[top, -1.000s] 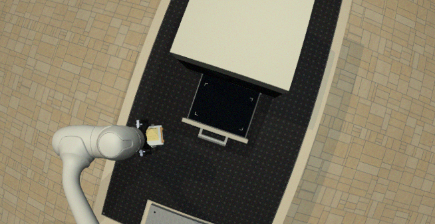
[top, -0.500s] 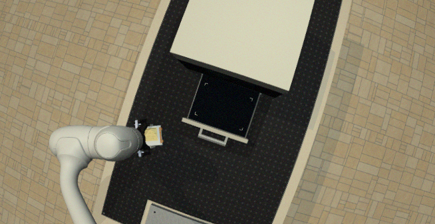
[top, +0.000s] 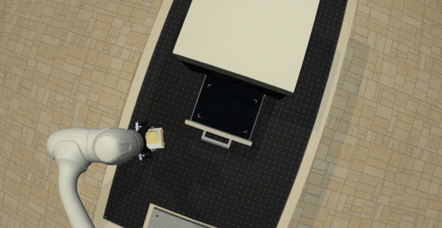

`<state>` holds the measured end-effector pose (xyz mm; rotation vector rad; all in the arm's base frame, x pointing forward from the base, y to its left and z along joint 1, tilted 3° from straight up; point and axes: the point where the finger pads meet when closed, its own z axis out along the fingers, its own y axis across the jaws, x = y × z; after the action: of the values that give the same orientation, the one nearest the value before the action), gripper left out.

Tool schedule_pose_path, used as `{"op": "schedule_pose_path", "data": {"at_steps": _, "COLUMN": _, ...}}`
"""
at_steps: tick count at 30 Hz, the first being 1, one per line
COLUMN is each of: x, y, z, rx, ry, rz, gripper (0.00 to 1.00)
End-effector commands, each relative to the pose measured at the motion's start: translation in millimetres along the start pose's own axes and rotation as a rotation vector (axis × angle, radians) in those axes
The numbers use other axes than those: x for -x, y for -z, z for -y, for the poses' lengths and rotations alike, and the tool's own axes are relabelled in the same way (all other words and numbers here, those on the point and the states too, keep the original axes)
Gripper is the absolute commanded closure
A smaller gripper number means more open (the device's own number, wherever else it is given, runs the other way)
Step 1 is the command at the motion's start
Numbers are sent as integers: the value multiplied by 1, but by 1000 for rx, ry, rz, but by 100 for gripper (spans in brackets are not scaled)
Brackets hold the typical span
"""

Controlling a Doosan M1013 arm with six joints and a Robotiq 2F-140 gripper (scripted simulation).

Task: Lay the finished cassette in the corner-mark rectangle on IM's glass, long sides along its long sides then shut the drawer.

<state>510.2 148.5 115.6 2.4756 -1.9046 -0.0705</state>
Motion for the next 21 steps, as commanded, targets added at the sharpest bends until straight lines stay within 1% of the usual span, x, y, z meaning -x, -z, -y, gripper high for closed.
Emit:
{"op": "schedule_pose_path", "data": {"at_steps": 1, "x": 0, "y": 3, "z": 0, "rx": 0, "ry": 0, "rz": 0, "gripper": 90}}
{"op": "schedule_pose_path", "data": {"at_steps": 11, "x": 0, "y": 10, "z": 0, "rx": 0, "ry": 0, "rz": 0, "gripper": 90}}
{"op": "schedule_pose_path", "data": {"at_steps": 20, "x": -45, "y": 10, "z": 2, "rx": 0, "ry": -300, "rz": 0, "gripper": 90}}
{"op": "schedule_pose_path", "data": {"at_steps": 21, "x": -45, "y": 10, "z": 2, "rx": 0, "ry": -300, "rz": 0, "gripper": 90}}
